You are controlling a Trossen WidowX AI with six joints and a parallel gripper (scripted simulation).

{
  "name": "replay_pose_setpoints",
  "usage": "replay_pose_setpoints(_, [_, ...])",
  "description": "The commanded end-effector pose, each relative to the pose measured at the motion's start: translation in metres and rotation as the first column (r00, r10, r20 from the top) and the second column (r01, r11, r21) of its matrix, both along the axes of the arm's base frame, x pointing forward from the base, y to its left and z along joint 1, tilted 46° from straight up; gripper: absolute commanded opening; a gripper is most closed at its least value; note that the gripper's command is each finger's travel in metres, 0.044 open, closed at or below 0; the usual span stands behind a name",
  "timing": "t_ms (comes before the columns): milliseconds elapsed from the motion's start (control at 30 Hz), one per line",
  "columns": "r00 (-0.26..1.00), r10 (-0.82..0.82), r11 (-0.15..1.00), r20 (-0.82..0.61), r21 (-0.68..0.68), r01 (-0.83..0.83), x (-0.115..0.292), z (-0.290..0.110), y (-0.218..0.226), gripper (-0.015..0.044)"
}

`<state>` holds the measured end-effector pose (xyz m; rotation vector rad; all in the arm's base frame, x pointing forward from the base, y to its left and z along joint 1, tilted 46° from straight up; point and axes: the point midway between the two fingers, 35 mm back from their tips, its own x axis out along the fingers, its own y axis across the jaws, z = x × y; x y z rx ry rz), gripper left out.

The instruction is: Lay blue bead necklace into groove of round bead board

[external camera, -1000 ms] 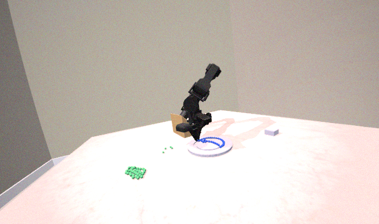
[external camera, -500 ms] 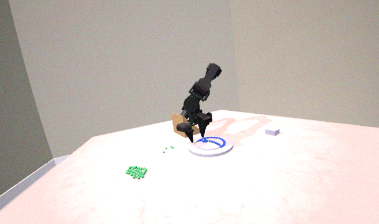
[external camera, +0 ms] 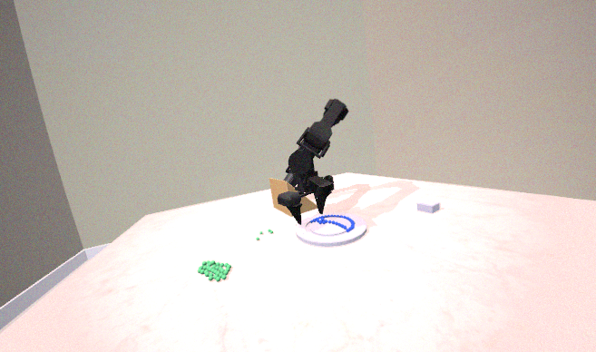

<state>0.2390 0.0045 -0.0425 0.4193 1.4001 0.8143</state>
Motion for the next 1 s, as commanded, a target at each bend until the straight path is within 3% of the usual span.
replay_pose_setpoints(0, [1.0,0.003,1.0,0.001,-0.003,-0.003,0.0,0.0,-0.001,0.044])
replay_pose_setpoints(467, [1.0,0.003,1.0,0.001,-0.003,-0.003,0.0,0.0,-0.001,0.044])
replay_pose_setpoints(700, [0.975,-0.155,0.988,-0.158,-0.024,0.153,0.011,0.026,-0.019,0.0256])
replay_pose_setpoints(867, [0.973,-0.16,0.987,-0.163,-0.025,0.158,0.012,0.026,-0.019,0.0125])
replay_pose_setpoints(967, [0.974,-0.16,0.987,-0.163,-0.025,0.158,0.011,0.019,-0.012,0.012])
